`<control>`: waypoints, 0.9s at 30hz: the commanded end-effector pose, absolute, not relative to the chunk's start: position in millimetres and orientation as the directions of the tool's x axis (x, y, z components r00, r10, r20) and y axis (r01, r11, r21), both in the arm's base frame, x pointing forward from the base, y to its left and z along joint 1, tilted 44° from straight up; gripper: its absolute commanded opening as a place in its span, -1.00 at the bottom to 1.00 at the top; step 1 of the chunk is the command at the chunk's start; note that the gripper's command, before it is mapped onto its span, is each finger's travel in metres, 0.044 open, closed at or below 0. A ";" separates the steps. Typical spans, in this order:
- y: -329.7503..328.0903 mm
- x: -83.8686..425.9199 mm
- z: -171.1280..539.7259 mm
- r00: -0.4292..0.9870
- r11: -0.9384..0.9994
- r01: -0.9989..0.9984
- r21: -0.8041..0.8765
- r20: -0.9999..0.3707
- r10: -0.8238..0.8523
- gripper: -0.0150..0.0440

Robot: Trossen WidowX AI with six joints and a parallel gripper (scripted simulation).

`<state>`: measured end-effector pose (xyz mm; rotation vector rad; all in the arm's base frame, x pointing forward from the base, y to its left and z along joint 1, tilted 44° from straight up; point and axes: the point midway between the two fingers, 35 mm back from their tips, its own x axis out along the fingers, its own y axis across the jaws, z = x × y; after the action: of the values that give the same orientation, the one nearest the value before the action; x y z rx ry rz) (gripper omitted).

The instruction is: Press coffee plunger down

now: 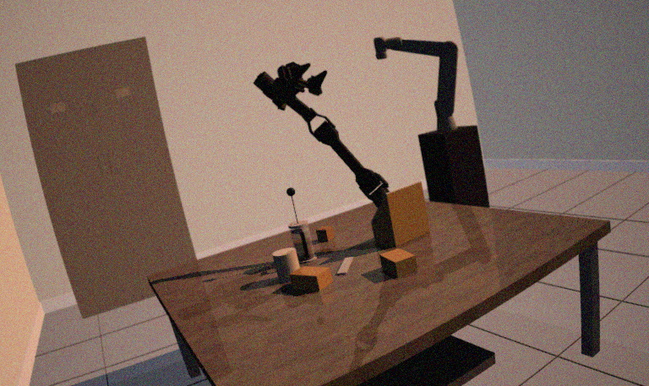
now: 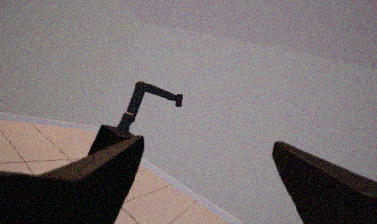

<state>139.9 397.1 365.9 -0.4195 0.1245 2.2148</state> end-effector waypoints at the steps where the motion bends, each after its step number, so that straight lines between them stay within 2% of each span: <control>1: 396.9 140.7 363.5 -0.568 -0.621 -0.782 -0.048 -0.353 0.743 0.95; 4: 393.7 148.1 343.5 -0.481 -0.540 -0.842 0.005 -0.459 0.747 1.00; 8: 373.7 171.8 295.9 -0.221 -0.254 -0.966 0.056 -0.693 0.687 1.00; 13: 323.7 207.9 248.3 0.161 0.191 -0.978 -0.078 -0.867 0.471 1.00; 15: 297.4 211.8 228.5 0.243 0.376 -0.920 -0.111 -0.914 0.324 1.00; 21: 226.6 238.4 213.5 0.577 0.665 -0.607 -0.435 -0.816 -0.007 1.00; 27: 160.7 246.1 221.9 0.776 0.757 -0.163 -0.633 -0.556 -0.298 1.00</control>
<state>237.8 232.6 213.0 -0.7826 0.9142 0.4328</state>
